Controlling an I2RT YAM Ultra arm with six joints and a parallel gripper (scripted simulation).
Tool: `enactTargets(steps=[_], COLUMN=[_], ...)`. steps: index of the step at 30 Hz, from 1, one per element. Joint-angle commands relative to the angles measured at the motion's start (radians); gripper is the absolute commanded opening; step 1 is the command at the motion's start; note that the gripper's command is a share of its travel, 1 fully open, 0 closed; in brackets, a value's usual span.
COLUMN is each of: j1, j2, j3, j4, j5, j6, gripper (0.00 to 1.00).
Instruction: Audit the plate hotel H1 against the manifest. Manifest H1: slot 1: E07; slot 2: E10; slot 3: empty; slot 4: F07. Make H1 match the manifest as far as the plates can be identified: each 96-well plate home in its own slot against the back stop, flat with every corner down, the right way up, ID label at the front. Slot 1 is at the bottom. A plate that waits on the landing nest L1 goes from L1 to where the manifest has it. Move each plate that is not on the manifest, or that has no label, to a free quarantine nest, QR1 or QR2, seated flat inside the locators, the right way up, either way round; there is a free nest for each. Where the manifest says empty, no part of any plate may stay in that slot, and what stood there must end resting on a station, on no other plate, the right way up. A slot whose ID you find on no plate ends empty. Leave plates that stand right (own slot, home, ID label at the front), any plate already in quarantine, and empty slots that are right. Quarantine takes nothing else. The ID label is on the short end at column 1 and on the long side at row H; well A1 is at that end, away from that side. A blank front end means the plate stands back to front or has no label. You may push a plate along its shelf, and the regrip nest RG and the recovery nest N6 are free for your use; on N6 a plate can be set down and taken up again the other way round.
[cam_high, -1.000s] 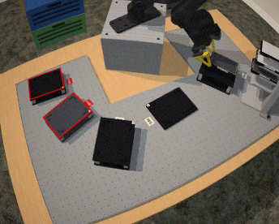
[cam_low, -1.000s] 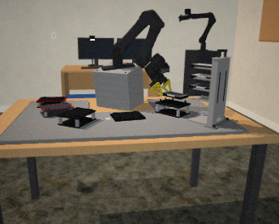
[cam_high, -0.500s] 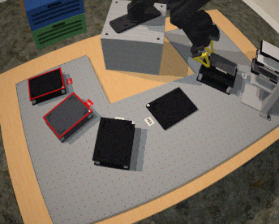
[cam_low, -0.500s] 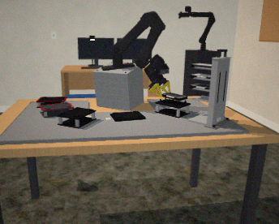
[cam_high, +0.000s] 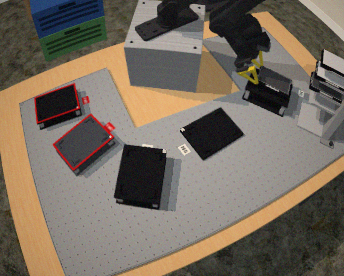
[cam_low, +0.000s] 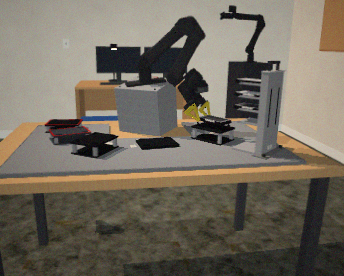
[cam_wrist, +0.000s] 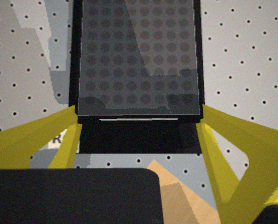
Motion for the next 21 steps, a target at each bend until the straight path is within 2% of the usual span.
enactTargets(steps=[1,21], j1=[-0.006,-0.010], j2=[0.006,0.063], j3=[0.026,0.039], j4=[0.038,0.084], j5=[-0.001,-0.005], j6=[-0.008,-0.011], gripper=[0.86,0.86])
